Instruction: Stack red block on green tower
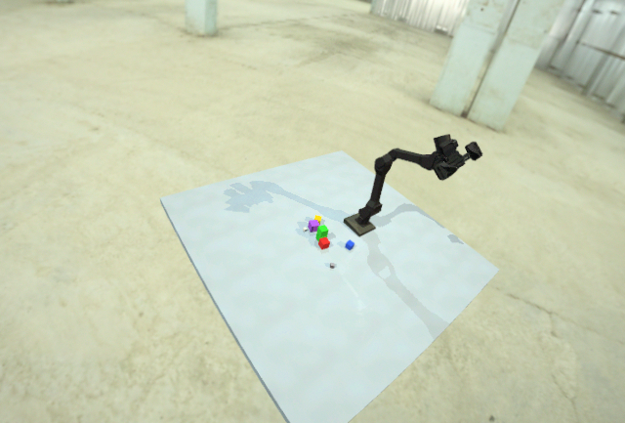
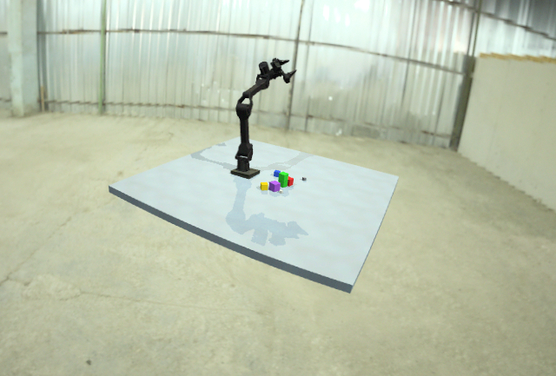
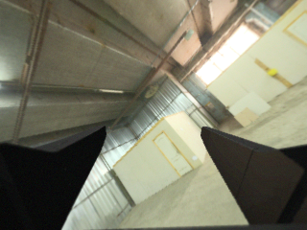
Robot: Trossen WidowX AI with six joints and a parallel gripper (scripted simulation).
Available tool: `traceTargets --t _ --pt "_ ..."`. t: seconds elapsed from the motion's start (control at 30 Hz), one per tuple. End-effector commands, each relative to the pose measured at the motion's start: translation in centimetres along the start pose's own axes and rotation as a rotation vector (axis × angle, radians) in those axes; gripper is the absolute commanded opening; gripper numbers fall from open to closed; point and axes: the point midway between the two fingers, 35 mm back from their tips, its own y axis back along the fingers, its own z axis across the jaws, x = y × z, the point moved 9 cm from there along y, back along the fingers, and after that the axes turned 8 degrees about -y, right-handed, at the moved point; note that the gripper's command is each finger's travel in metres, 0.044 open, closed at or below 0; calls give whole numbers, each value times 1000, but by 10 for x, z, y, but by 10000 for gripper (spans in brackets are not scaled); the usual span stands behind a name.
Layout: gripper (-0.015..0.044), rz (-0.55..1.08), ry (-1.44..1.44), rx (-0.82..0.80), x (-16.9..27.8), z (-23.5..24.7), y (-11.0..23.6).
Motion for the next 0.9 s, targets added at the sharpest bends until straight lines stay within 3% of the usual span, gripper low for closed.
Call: traceTargets --t 0.0,0.47,0.87 --pt "440 23 249 60 8 -29 -18" --pt "440 298 961 302 26 -153 -60" --pt "440 694 1338 541 2 -277 -60"
